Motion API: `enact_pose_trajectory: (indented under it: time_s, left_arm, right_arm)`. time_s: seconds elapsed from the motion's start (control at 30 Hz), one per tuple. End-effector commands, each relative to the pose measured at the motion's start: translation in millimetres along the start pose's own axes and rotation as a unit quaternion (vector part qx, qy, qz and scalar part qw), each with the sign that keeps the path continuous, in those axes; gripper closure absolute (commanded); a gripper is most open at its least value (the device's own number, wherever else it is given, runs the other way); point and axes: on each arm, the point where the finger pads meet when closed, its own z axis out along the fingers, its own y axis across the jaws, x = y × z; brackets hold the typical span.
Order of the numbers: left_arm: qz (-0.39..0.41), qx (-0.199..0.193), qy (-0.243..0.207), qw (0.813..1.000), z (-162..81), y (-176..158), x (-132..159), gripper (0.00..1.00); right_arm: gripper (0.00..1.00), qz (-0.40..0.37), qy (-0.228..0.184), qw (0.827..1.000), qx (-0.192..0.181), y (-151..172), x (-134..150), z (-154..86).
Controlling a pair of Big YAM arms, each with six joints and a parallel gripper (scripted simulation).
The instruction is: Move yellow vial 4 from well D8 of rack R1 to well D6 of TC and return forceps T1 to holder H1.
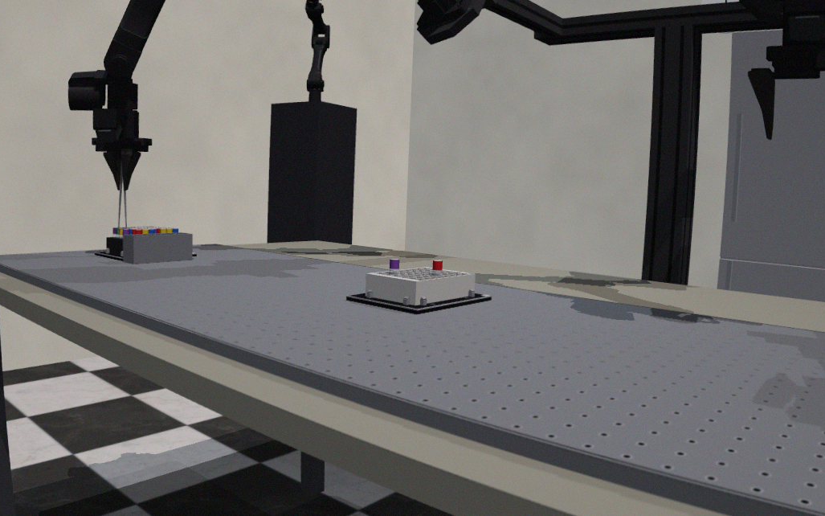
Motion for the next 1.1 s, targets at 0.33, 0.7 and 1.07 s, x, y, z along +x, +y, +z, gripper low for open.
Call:
enact_pose_trajectory:
  time_s: [0.33, 0.7, 1.07]
  left_arm:
    - [0.006, -0.007, -0.025, 1.000, -7.0, 5.5, -15.2, 0.00]
    - [0.006, -0.007, -0.025, 1.000, -7.0, 5.5, -15.2, 0.00]
    - [0.006, -0.007, -0.025, 1.000, -7.0, 5.5, -15.2, 0.00]
  right_arm:
    - [0.91, -0.001, -0.006, 1.000, 0.012, -12.6, -10.3, 1.8]
    - [0.91, -0.001, -0.006, 1.000, 0.012, -12.6, -10.3, 1.8]
    - [0.91, -0.001, -0.006, 1.000, 0.012, -12.6, -10.3, 1.8]
